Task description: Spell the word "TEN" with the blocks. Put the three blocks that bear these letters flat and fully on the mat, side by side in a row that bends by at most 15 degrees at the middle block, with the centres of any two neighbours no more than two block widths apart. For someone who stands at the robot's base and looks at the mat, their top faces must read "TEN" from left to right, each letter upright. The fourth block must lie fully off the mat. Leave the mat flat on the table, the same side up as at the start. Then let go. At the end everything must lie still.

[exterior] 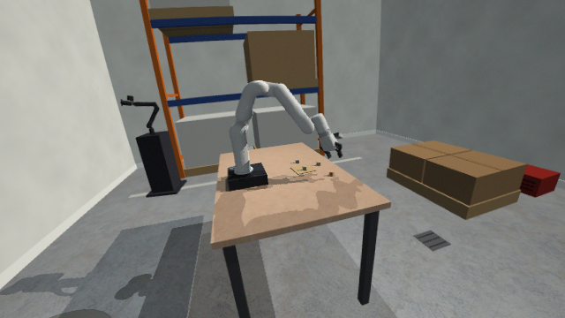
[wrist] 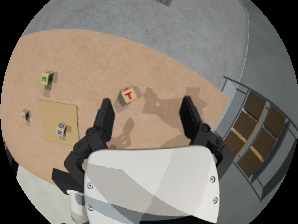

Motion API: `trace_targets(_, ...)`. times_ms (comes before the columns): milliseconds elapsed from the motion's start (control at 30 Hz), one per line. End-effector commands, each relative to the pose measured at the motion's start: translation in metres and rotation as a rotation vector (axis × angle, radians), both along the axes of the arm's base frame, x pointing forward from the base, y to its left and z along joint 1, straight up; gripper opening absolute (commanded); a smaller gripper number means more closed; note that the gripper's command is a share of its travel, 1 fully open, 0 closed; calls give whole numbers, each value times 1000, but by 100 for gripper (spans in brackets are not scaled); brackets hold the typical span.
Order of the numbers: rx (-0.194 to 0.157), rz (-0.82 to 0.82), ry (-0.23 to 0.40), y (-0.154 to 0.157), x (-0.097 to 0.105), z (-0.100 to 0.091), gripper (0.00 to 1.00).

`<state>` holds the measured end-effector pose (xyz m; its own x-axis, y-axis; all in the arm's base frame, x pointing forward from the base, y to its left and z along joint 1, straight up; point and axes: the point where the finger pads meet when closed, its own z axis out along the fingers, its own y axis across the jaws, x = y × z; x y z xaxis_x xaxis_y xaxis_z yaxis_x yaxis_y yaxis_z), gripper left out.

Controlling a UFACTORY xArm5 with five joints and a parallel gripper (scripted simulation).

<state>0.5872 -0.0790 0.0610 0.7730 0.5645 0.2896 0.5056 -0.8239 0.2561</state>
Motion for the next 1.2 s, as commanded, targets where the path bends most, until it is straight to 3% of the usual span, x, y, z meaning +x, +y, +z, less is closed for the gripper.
trace_targets(0,-11,65,103,-2,1,2,100)
trace_targets(33,-11,65,103,-2,1,2,100)
trace_targets(133,-16,121,180,-3,-3,6,100)
trace_targets(200,-16,123,183,-3,-3,6,100)
trace_targets(267,-16,173,251,-3,-8,11,100)
trace_targets(433,-16,196,281,-3,-10,13,100)
trace_targets(633,-7,277,384,-4,-20,24,100)
trace_targets(1167,-5,288,398,-4,-22,26,100)
